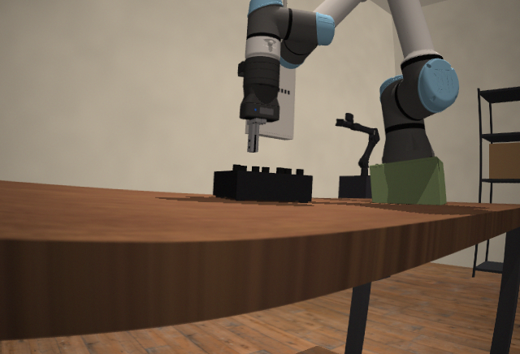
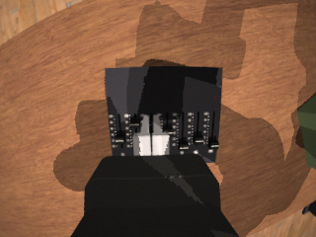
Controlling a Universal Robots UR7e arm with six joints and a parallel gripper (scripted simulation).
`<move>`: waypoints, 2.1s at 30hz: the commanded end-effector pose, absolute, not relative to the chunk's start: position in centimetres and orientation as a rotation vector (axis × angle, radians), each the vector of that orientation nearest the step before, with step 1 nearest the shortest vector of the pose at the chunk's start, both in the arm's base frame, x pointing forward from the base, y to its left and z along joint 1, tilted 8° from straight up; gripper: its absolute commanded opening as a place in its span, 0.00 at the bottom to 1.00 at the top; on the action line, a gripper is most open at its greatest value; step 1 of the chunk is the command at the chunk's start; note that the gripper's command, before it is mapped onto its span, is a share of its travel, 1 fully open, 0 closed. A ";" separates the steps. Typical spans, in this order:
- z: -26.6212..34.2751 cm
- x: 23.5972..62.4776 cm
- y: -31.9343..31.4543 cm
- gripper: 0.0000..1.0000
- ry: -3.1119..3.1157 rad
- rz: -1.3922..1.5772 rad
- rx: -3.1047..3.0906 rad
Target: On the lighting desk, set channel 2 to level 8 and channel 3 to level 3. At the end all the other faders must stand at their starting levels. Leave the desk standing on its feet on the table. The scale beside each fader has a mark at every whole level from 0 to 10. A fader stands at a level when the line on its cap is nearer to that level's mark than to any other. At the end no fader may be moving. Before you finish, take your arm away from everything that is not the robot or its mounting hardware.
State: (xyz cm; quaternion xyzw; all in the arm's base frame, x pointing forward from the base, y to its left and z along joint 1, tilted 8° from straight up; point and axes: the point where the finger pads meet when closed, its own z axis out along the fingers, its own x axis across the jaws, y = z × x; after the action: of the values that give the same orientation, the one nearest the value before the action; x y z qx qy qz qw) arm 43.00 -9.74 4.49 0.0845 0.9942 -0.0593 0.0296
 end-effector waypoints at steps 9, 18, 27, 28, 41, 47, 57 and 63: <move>4.5 43.0 -9.8 0.00 3.064 -0.183 0.260; 4.4 43.0 -9.8 0.00 3.064 -0.183 0.260; 3.9 43.1 -9.9 0.00 3.064 -0.182 0.260; 3.8 43.1 -9.9 0.00 3.064 -0.182 0.260; 3.0 43.1 -10.0 0.00 3.064 -0.182 0.260; 2.7 43.1 -10.0 0.00 3.064 -0.182 0.260; 2.2 43.1 -10.1 0.00 3.064 -0.182 0.260; 2.1 43.1 -10.1 0.00 3.064 -0.182 0.260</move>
State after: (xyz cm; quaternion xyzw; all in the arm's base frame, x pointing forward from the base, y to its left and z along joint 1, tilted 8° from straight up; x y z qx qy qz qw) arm 43.08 -10.10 2.17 0.0844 0.9943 -0.0588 0.0297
